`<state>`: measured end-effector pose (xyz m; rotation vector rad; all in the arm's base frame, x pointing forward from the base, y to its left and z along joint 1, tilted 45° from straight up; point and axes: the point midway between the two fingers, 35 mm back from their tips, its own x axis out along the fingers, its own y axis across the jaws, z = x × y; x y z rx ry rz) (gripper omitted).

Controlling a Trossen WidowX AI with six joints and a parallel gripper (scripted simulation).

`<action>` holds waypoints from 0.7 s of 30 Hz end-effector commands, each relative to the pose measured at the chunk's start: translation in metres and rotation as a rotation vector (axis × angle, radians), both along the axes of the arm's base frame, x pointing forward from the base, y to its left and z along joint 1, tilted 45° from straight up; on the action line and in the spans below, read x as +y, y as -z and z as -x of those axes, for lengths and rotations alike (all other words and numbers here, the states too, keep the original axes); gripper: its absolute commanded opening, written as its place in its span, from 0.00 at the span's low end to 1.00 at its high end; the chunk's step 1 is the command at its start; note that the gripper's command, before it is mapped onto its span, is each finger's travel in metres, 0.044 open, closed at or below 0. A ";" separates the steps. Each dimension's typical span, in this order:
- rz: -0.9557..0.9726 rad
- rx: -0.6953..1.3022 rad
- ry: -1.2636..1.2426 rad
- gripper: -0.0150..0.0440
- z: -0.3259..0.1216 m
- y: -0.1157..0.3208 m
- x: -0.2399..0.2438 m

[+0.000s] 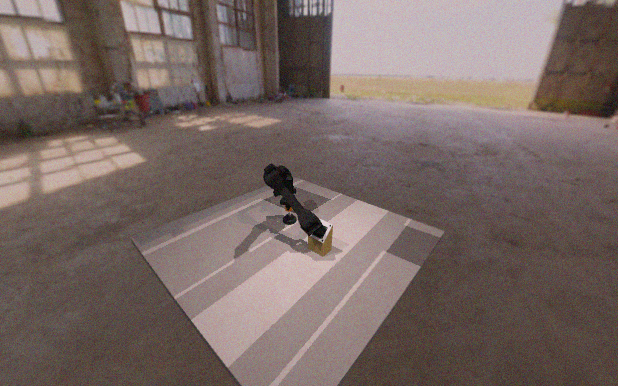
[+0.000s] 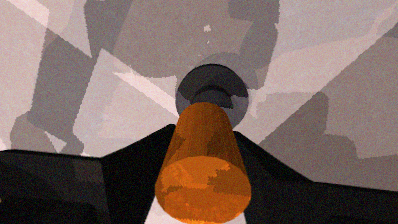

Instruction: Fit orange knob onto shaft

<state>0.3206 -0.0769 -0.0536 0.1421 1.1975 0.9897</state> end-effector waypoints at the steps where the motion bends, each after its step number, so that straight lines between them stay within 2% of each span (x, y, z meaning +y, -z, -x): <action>1: 0.008 -0.014 0.001 0.25 -0.001 0.004 -0.007; 12: 0.007 -0.007 0.008 0.25 -0.002 0.023 0.011; 21: 0.008 -0.013 0.002 0.25 -0.004 0.020 0.007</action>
